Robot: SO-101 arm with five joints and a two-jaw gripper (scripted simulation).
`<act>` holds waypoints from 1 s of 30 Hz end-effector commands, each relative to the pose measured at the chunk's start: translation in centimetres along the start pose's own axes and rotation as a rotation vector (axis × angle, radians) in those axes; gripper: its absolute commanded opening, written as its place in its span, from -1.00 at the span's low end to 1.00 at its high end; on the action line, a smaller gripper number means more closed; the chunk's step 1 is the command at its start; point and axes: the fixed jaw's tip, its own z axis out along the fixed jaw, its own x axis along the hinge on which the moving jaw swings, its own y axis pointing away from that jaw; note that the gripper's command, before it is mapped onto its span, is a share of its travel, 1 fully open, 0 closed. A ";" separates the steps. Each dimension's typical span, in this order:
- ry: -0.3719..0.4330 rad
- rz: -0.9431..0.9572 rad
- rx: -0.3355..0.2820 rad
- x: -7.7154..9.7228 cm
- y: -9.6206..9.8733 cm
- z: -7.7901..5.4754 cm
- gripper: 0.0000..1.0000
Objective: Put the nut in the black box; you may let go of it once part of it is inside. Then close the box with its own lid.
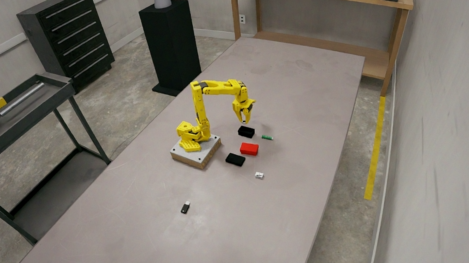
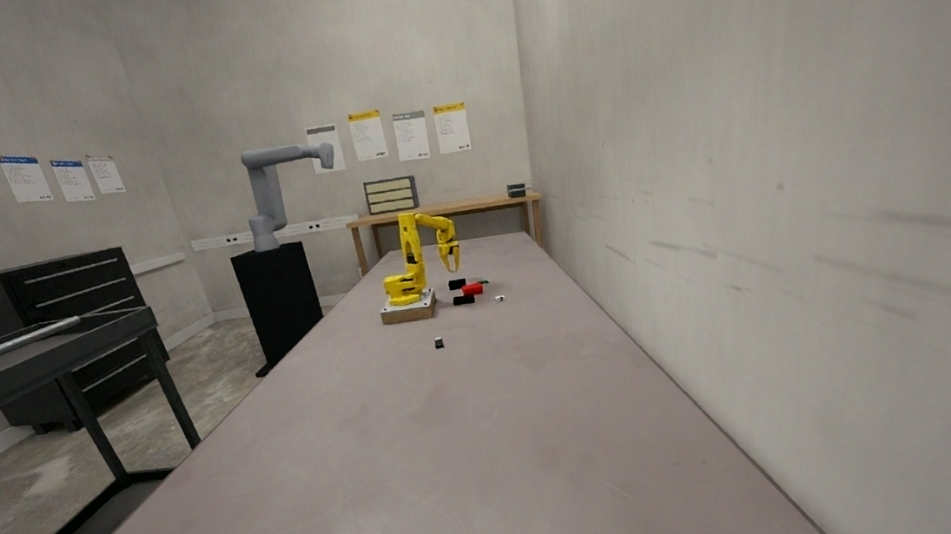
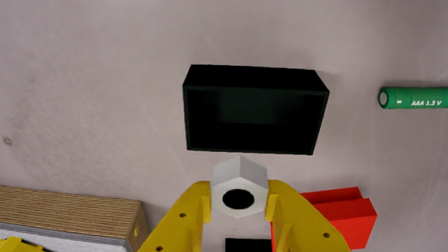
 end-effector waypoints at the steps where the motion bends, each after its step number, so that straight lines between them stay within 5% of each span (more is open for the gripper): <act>1: -0.009 0.016 0.006 0.1 -0.2 -0.2 -0.87; 30: -0.009 0.016 0.007 0.0 -0.6 -0.7 -0.87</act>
